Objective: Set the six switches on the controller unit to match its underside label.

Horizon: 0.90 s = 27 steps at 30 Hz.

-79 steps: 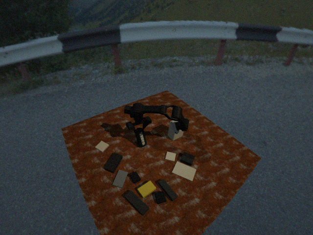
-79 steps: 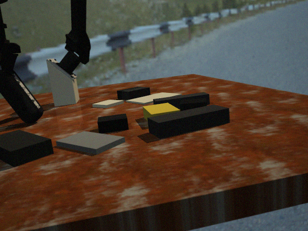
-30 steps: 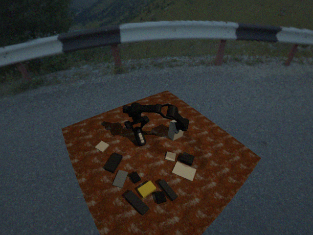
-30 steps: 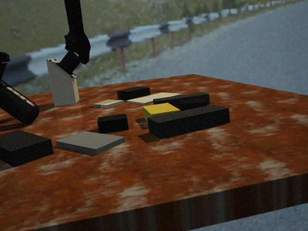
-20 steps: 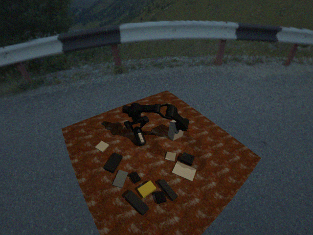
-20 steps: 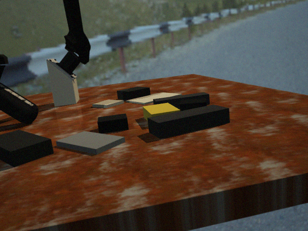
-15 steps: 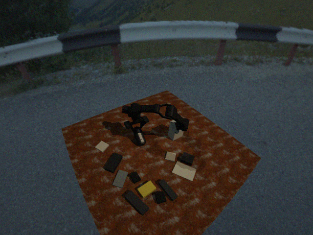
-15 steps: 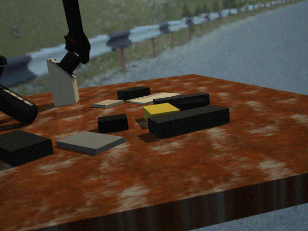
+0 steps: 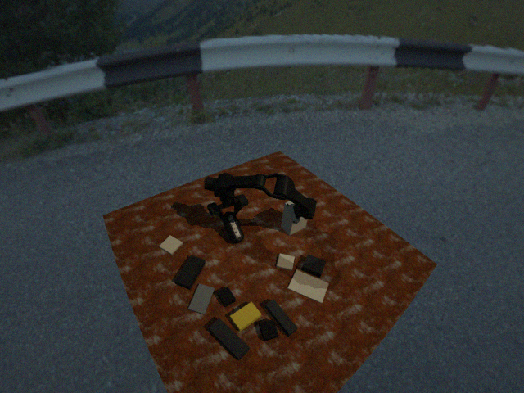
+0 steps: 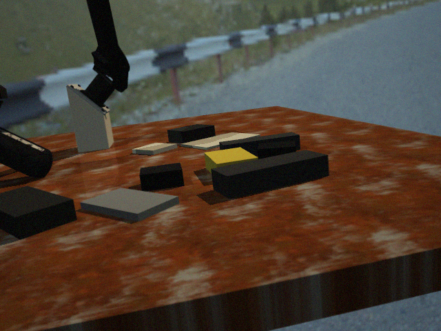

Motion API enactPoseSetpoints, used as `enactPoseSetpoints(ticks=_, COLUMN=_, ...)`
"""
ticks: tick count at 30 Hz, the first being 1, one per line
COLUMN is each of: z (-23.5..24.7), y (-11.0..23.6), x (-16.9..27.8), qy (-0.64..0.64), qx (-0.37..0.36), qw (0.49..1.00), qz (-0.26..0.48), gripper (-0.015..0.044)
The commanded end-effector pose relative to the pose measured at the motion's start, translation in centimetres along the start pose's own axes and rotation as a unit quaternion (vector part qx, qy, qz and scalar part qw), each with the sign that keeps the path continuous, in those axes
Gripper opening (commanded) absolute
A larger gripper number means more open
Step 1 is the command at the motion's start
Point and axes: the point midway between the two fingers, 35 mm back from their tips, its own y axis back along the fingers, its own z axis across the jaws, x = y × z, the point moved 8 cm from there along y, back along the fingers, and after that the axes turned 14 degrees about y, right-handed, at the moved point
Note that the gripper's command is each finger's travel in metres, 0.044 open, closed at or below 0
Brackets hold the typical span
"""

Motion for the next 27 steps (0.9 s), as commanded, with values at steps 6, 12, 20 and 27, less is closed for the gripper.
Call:
enactPoseSetpoints(ticks=6, z=0.0, y=-1.4, x=-0.1, qy=0.001, qx=0.008, qw=1.000, qz=0.011, gripper=0.0338)
enactPoseSetpoints(ticks=12, z=0.0, y=-1.8, x=-0.4, qy=0.001, qx=0.008, qw=1.000, qz=0.011, gripper=0.0338)
enactPoseSetpoints(ticks=20, z=-0.1, y=-2.4, x=-0.7, qy=0.001, qx=0.008, qw=1.000, qz=0.011, gripper=0.0338)
enactPoseSetpoints(ticks=27, z=-0.2, y=-2.9, x=-0.9, qy=0.001, qx=0.008, qw=1.000, qz=0.011, gripper=0.0338)
